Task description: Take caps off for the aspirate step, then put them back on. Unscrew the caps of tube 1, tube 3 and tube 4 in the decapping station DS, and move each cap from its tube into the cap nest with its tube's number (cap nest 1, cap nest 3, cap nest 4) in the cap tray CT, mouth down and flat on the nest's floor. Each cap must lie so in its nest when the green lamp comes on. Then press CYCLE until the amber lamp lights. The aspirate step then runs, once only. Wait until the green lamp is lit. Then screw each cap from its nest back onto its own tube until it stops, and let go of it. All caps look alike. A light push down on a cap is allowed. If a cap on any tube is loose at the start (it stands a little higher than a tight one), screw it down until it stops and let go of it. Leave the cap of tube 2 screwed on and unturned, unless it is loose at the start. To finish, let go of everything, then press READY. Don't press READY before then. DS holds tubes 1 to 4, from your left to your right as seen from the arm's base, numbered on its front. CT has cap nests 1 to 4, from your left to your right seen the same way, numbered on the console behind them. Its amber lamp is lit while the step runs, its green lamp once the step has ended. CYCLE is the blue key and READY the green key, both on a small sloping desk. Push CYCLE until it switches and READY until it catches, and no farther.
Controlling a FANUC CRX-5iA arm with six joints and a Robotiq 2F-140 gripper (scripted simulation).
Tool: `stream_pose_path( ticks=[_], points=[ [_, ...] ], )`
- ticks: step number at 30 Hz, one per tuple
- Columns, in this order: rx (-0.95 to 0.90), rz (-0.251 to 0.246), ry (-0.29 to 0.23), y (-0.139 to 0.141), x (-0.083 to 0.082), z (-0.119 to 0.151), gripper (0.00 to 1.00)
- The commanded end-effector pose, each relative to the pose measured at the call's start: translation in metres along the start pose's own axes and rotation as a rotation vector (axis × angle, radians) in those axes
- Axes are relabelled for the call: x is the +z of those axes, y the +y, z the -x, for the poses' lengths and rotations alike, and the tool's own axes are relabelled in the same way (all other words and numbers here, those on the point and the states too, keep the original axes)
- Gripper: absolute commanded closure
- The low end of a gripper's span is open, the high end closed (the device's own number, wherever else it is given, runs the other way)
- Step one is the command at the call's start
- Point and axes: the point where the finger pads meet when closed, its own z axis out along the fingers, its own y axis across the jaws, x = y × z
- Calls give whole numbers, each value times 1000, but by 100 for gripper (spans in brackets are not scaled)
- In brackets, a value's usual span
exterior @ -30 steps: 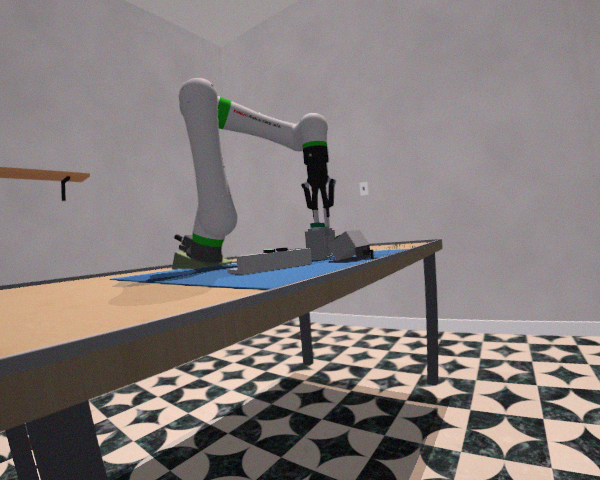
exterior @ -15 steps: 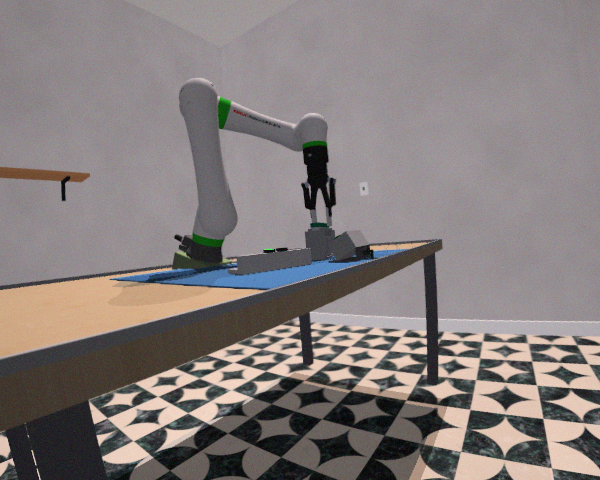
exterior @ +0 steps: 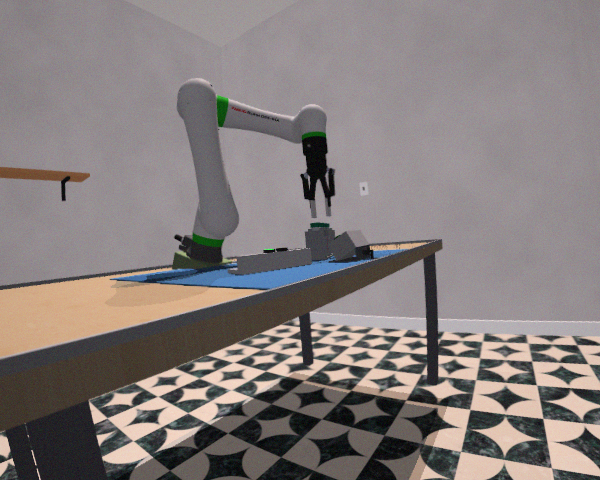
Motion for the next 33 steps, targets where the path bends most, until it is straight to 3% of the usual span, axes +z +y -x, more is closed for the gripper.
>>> stream_pose_path(
  ticks=[1,3,4,28,33],
  points=[
    [0,0,0,0,-10,0,65],
    [0,0,0,0,-10,0,65],
    [16,0,0,-5,-10,-7,100],
    [16,0,0,-88,-11,-120,100],
    [16,0,0,-88,-11,-120,100]
  ],
)
